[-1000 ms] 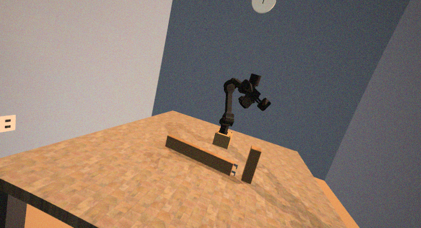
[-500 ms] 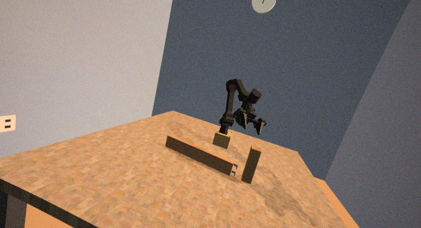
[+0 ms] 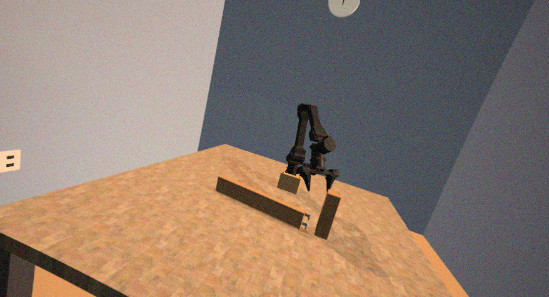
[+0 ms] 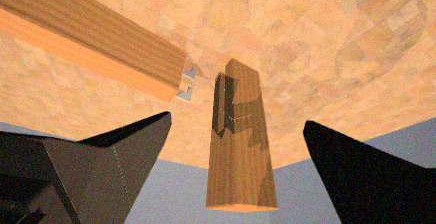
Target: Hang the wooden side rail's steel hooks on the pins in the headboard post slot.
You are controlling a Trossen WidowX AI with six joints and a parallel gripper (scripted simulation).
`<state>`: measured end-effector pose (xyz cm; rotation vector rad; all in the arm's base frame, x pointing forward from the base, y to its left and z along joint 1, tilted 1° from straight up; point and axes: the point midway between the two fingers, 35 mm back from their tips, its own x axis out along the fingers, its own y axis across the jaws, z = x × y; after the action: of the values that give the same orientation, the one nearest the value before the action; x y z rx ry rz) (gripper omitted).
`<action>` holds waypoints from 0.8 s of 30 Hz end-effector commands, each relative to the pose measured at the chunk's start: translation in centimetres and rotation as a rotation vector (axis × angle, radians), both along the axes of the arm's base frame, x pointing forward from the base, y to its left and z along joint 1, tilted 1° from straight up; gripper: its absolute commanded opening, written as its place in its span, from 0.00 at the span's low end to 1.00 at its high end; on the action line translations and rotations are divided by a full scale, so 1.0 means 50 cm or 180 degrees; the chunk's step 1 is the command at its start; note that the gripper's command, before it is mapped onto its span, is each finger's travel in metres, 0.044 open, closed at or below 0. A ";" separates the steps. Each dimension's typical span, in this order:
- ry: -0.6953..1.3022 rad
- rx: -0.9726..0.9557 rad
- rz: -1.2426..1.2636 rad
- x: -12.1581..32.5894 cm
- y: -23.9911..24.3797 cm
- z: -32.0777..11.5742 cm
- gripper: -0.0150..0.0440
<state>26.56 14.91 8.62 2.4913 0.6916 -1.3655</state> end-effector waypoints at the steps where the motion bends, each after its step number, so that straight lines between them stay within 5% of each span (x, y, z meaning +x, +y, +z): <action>1: 0.0060 0.0013 -0.0018 -0.005 0.000 -0.006 1.00; 17: 0.0051 0.0004 0.0006 -0.005 -0.001 -0.006 1.00; 24: -0.0311 -0.0334 0.0924 0.010 -0.009 -0.011 1.00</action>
<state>26.93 14.70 8.39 2.3339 0.8334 -1.2140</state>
